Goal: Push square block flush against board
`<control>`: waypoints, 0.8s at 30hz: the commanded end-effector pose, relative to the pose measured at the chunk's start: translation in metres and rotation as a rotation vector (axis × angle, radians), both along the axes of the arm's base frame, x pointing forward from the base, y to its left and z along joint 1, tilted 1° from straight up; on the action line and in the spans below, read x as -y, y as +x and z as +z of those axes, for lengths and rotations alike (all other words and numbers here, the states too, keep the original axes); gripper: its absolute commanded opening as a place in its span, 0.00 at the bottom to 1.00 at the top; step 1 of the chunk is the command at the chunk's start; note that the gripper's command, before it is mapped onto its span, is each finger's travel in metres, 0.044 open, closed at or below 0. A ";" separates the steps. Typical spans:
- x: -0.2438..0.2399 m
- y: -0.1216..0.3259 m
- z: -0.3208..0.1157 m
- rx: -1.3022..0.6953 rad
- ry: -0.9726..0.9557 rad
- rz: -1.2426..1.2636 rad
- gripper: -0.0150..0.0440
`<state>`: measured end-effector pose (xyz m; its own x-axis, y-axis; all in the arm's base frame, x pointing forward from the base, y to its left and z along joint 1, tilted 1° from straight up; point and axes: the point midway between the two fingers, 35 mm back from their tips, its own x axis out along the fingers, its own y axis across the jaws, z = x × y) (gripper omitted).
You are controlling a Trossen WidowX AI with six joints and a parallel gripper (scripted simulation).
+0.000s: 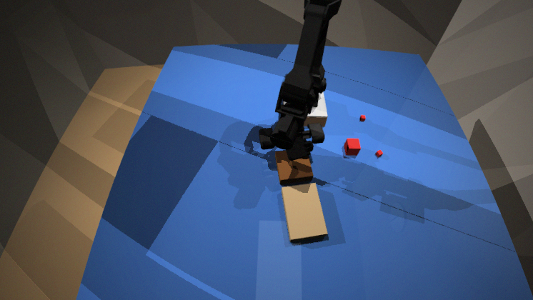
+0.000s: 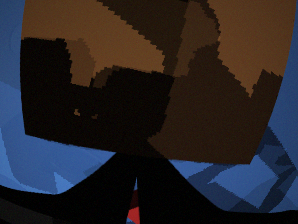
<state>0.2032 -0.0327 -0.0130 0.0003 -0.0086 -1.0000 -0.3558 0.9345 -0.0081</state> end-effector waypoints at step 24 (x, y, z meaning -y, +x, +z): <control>0.004 -0.008 0.000 0.001 0.005 -0.004 0.25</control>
